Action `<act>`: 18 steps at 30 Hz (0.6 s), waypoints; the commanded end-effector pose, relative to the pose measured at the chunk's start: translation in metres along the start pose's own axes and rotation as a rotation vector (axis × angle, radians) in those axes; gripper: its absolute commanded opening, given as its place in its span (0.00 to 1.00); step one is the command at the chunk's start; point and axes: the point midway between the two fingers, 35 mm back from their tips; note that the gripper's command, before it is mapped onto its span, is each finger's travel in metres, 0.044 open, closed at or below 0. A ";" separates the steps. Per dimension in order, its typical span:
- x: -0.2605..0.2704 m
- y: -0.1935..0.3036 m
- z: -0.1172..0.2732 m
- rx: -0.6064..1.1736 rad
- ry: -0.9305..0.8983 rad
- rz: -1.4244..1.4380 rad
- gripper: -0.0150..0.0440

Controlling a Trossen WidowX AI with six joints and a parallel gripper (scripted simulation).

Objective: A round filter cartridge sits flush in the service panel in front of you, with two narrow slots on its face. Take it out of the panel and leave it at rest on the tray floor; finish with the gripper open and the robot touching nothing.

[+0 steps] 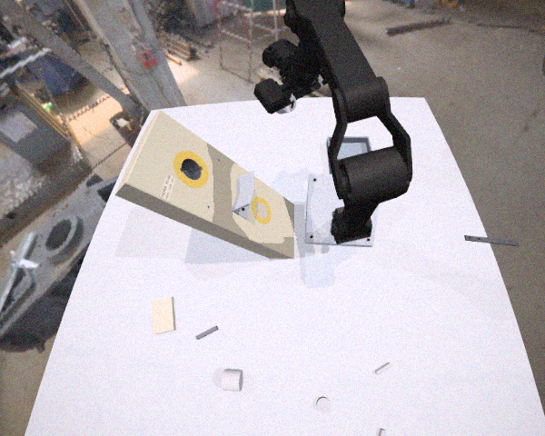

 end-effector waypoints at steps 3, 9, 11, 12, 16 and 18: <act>-0.052 0.006 -0.013 0.002 0.146 -0.236 0.25; -0.054 0.006 -0.013 0.002 0.150 -0.242 0.25; -0.054 0.006 -0.013 0.002 0.150 -0.242 0.25; -0.055 0.007 -0.014 0.002 0.152 -0.245 0.25; -0.074 0.019 -0.022 0.003 0.186 -0.301 0.25; -0.085 0.028 -0.027 0.004 0.207 -0.334 0.25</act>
Point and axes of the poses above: the point midway between the two fingers, 35 mm back from their tips, its own z axis back along the fingers, its own x axis across the jaws, y = z × x, and after that the axes turned 5 degrees about z, right-handed
